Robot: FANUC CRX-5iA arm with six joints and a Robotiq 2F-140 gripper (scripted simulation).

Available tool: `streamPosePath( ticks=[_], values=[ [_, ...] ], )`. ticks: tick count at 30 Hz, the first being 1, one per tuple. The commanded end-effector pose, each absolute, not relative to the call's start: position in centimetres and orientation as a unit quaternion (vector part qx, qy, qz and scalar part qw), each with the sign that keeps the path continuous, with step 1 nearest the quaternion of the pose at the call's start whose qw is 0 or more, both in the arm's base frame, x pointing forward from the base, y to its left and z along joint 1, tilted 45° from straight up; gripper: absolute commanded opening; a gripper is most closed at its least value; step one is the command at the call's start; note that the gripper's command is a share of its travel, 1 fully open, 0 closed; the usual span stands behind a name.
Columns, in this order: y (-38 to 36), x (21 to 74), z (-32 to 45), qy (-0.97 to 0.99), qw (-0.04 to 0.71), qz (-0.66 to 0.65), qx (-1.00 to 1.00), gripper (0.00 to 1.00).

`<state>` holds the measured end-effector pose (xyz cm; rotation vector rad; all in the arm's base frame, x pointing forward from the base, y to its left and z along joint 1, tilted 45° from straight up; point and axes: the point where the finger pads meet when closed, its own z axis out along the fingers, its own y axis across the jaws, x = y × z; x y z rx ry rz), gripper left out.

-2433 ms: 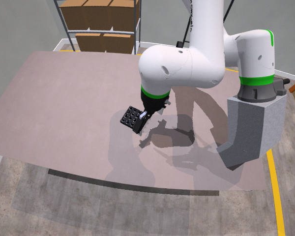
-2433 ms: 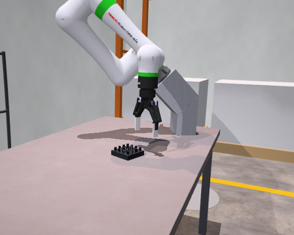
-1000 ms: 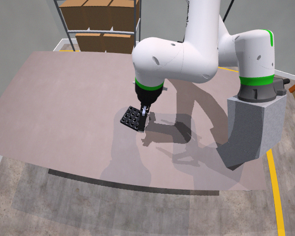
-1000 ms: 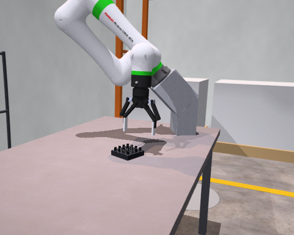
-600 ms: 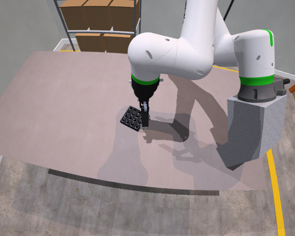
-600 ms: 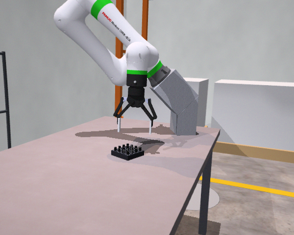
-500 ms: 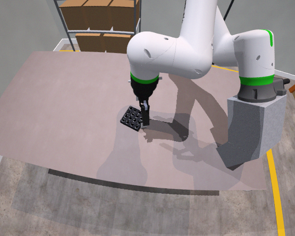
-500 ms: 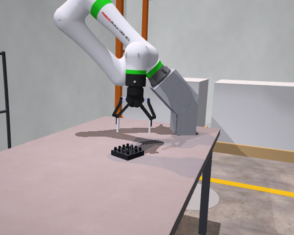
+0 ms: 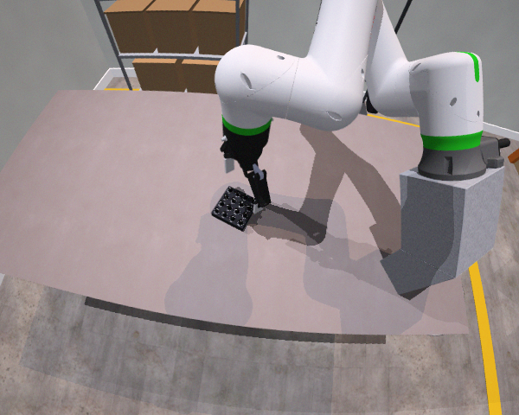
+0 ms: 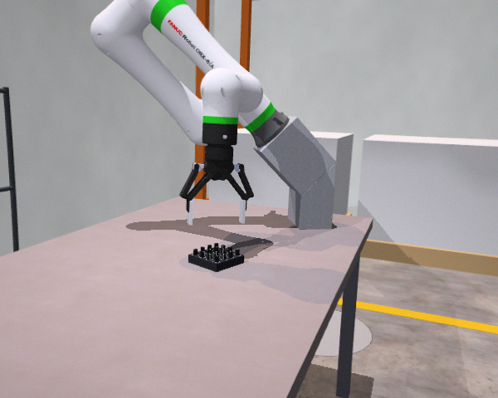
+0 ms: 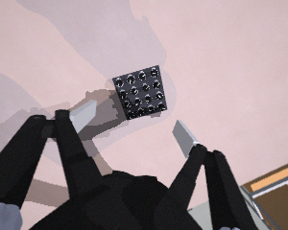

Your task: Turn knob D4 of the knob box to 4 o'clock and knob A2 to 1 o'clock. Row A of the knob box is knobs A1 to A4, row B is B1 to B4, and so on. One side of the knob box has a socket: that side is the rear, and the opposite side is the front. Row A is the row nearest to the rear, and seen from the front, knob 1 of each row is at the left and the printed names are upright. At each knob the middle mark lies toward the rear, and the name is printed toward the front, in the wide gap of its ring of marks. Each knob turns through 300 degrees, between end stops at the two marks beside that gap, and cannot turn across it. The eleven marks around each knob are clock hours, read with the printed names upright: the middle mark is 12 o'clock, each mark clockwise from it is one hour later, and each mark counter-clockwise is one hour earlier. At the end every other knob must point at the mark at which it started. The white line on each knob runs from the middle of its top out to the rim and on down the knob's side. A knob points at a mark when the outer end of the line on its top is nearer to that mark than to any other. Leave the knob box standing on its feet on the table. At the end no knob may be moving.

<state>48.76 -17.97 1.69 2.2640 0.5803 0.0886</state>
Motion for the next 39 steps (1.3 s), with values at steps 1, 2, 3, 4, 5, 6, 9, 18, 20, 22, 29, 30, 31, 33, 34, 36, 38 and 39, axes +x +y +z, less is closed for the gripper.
streamPosePath(
  ticks=[1,2,3,4,5,6,9,18,20,22,29,30,31,33,34,36,38,39],
  values=[
    [-18.5,49.1,2.5,0.291,0.384,0.000,0.876,1.00],
    [-18.6,49.1,2.7,0.305,0.384,-0.006,0.871,1.00],
    [-18.7,49.2,2.8,0.314,0.384,-0.010,0.868,1.00],
    [-18.7,49.2,3.0,0.325,0.384,-0.015,0.864,1.00],
    [-18.8,49.2,3.1,0.336,0.384,-0.020,0.860,1.00],
    [-18.9,49.3,3.3,0.347,0.384,-0.025,0.855,1.00],
    [-19.2,49.4,3.7,0.381,0.382,-0.040,0.841,1.00],
    [-19.8,49.7,4.7,0.443,0.378,-0.069,0.810,1.00],
    [-19.9,49.7,4.7,0.446,0.378,-0.070,0.808,1.00],
    [-19.9,49.7,4.7,0.446,0.378,-0.070,0.808,1.00],
    [-19.9,49.7,4.7,0.446,0.378,-0.070,0.808,0.12],
    [-19.9,49.7,4.7,0.446,0.378,-0.070,0.808,0.12],
    [-19.9,49.7,4.7,0.446,0.378,-0.070,0.808,0.12],
    [-19.9,49.7,4.7,0.446,0.378,-0.070,0.808,0.12],
    [-19.9,49.7,4.7,0.446,0.378,-0.070,0.808,0.12],
    [-19.9,49.7,4.7,0.446,0.378,-0.070,0.808,0.12],
    [-19.9,49.7,4.7,0.446,0.378,-0.070,0.808,0.12],
    [-19.9,49.7,4.7,0.446,0.378,-0.070,0.808,0.12]
  ],
)
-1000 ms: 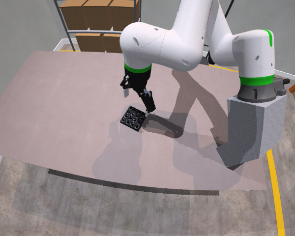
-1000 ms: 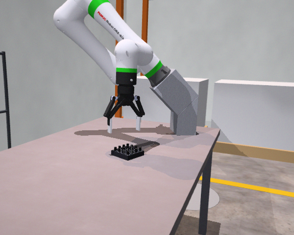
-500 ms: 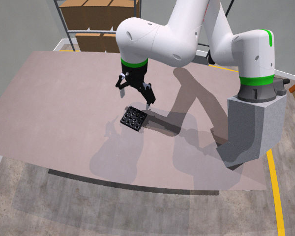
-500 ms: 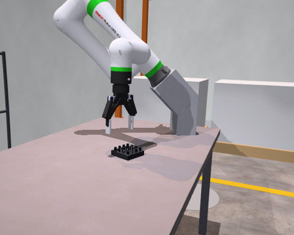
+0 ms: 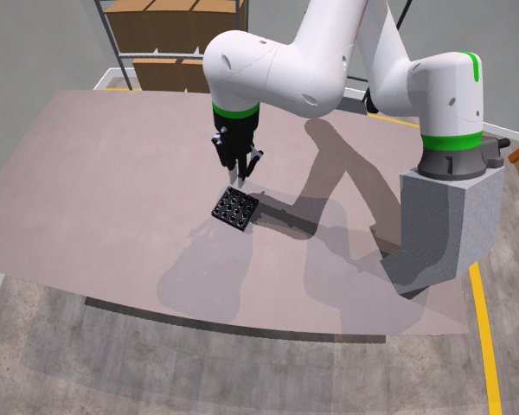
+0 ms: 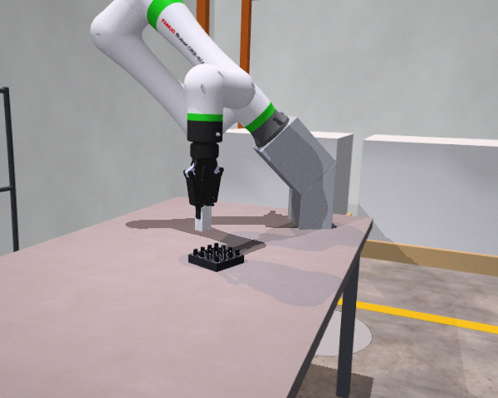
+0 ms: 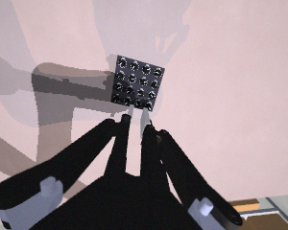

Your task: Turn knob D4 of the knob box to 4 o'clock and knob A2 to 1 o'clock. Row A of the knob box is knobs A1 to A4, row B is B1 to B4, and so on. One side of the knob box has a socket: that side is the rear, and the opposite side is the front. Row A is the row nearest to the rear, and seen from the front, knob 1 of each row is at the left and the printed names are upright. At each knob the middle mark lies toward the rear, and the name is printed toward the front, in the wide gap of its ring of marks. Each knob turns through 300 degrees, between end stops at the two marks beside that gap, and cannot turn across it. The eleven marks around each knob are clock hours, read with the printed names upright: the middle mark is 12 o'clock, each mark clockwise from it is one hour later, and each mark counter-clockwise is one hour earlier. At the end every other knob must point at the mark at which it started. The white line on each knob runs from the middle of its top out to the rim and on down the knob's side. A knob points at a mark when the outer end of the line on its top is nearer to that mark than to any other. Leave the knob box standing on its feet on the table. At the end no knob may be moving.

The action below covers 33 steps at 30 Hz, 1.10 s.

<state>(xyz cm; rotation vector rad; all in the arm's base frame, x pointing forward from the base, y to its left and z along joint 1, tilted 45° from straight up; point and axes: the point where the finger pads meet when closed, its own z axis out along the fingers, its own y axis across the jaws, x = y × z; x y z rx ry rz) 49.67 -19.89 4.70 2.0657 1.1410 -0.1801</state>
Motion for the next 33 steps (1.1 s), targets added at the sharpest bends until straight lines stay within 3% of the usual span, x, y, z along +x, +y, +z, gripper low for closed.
streamPosePath(
  ticks=[1,33],
  values=[
    [-19.87,49.68,4.71,0.446,0.378,-0.070,0.808,0.12],
    [-20.13,49.77,4.44,0.446,0.378,-0.070,0.808,0.12]
  ],
)
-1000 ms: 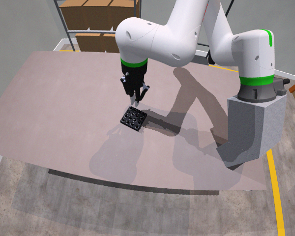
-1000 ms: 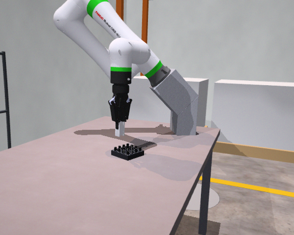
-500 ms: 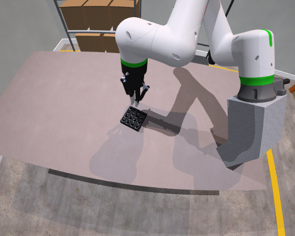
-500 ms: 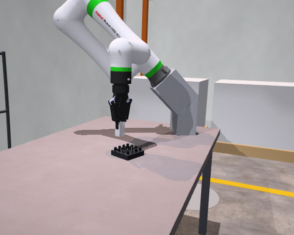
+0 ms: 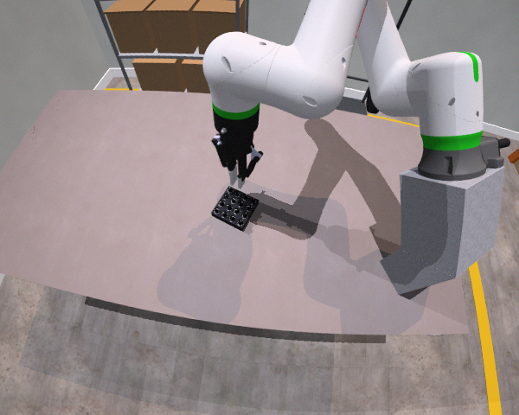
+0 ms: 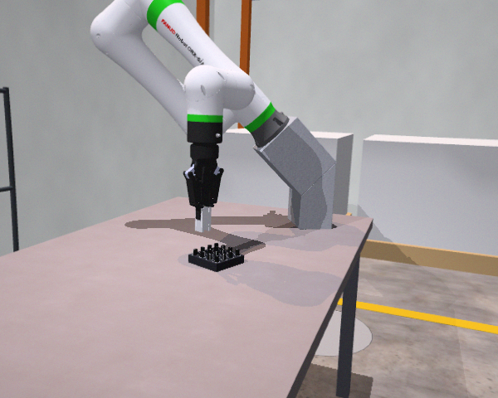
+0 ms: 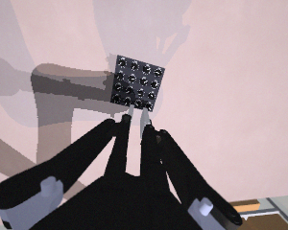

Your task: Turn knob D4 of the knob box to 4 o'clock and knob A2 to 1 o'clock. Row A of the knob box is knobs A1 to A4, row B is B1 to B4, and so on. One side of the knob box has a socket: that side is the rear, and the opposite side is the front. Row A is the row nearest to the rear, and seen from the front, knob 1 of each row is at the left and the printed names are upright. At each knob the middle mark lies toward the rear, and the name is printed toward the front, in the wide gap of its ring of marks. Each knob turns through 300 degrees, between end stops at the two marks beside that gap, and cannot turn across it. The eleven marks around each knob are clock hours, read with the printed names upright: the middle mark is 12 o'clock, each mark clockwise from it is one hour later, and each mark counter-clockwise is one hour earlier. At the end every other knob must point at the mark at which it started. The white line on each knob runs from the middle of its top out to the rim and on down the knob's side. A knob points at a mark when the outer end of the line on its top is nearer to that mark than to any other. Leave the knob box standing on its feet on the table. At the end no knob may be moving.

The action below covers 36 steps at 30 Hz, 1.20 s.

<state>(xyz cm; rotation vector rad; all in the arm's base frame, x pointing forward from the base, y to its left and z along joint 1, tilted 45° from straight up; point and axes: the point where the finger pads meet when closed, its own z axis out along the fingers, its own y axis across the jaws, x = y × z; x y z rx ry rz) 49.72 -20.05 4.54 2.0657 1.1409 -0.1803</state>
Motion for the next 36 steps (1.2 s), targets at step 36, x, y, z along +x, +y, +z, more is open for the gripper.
streamPosePath(
  ticks=[36],
  values=[
    [-22.6,50.6,1.9,0.446,0.378,-0.070,0.808,0.12]
  ],
)
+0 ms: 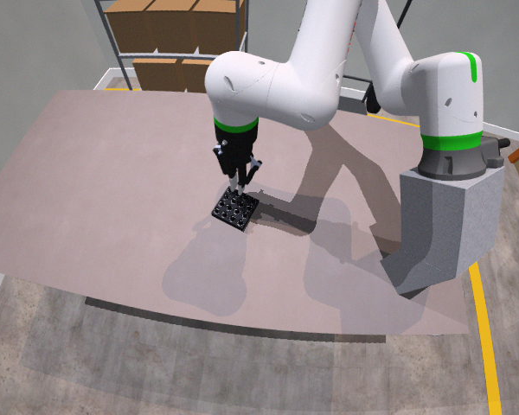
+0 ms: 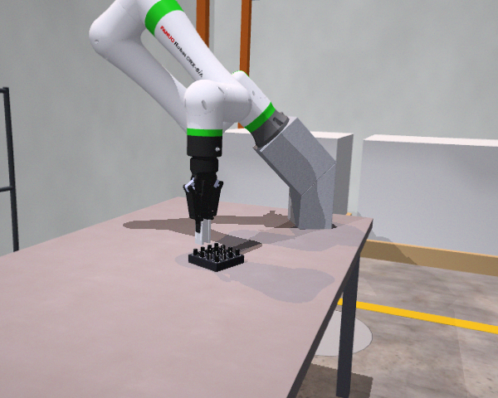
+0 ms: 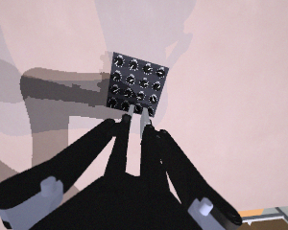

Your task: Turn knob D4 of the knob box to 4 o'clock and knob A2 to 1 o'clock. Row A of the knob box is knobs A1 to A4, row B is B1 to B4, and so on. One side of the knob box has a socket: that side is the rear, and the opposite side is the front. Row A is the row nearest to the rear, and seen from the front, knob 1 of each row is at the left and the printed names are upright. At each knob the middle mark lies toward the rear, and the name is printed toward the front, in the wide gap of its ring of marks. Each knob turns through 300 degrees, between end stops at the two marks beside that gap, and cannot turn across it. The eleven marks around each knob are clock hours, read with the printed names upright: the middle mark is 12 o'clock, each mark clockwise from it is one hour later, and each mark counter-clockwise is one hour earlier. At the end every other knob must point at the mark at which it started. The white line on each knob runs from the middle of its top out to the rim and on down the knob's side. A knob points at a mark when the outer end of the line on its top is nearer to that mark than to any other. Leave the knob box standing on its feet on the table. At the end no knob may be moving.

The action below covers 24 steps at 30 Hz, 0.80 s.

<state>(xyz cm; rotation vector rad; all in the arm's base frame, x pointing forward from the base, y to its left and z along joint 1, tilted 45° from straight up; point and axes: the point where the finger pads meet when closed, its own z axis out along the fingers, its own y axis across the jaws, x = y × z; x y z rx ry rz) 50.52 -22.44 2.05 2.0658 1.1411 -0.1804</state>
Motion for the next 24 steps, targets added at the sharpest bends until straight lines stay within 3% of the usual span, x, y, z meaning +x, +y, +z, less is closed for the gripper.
streamPosePath(
  ticks=[1,24],
  values=[
    [-22.62,50.60,1.85,0.446,0.378,-0.070,0.808,0.12],
    [-22.83,50.67,1.63,0.446,0.378,-0.070,0.808,0.12]
  ],
)
